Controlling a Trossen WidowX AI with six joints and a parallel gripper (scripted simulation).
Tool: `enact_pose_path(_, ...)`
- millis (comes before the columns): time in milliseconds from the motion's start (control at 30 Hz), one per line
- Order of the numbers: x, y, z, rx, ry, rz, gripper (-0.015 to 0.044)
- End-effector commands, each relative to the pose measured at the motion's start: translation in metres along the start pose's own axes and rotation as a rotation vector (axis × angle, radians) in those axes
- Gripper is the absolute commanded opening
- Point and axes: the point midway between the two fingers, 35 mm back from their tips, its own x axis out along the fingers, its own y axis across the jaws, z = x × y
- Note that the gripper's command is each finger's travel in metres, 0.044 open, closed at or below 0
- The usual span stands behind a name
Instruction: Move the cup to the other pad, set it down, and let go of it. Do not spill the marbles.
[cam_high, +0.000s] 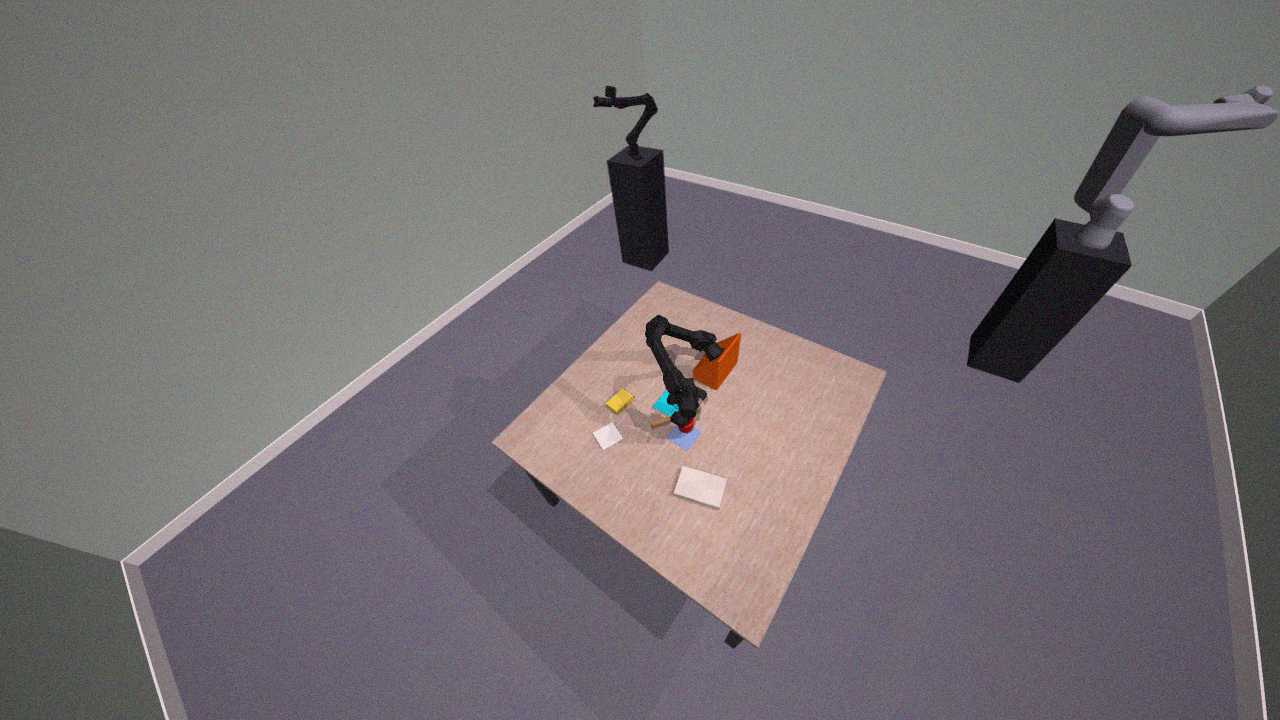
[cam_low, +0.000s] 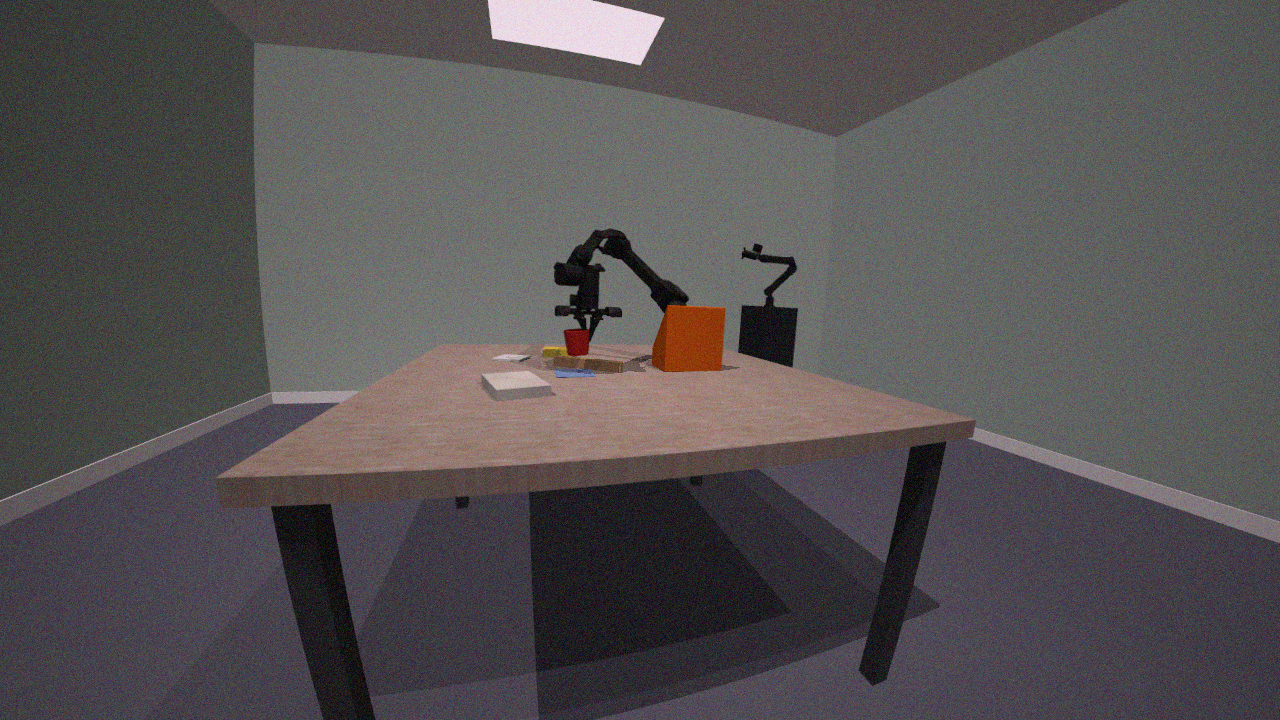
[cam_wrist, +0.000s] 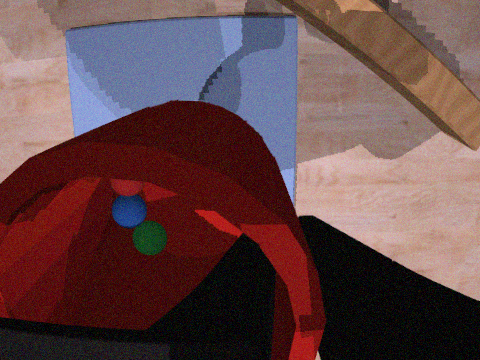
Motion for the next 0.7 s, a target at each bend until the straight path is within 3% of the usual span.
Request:
enact_pose_path(0,0.0,0.0,0.0,0.0,0.0,0.0,0.0)
enact_pose_path(667,-0.001,-0.01,0.017,0.002,0.002,-0.001,0.0)
